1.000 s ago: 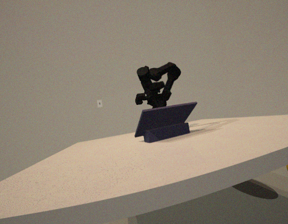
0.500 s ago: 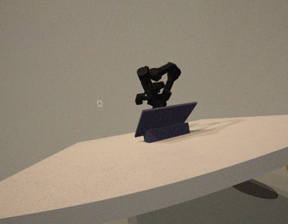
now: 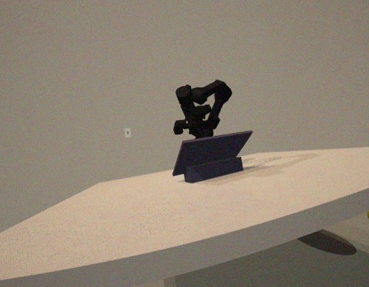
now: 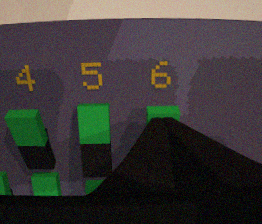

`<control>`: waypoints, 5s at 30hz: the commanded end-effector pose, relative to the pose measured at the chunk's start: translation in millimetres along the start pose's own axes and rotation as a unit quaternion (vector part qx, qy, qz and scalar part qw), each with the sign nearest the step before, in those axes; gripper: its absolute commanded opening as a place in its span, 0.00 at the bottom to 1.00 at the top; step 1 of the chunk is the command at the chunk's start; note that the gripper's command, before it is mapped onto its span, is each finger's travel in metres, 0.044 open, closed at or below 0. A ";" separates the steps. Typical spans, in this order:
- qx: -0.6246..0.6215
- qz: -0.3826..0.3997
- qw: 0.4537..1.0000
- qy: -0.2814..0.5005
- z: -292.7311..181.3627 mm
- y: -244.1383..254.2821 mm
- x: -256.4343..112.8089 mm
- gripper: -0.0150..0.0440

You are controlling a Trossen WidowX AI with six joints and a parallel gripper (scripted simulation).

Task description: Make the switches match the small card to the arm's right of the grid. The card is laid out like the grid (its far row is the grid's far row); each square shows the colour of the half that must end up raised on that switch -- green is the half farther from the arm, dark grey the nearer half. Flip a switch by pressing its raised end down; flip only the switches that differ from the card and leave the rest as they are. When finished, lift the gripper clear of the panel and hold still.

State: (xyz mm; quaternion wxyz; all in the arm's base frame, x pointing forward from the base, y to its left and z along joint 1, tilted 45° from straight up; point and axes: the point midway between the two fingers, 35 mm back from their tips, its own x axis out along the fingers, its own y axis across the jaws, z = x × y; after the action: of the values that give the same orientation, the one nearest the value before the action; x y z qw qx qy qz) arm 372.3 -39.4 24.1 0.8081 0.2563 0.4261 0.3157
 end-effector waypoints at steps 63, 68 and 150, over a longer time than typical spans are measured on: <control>0.002 -0.002 1.000 0.001 -40.6 28.8 -11.3 0.25; 0.002 -0.002 1.000 0.001 -40.3 28.8 -3.2 0.25; 0.003 -0.003 1.000 -0.011 -43.9 35.2 -60.3 0.25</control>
State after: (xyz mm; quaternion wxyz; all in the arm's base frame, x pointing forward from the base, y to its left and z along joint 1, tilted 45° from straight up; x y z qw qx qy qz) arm 302.2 -55.6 50.6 0.8120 0.2614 0.4223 0.3065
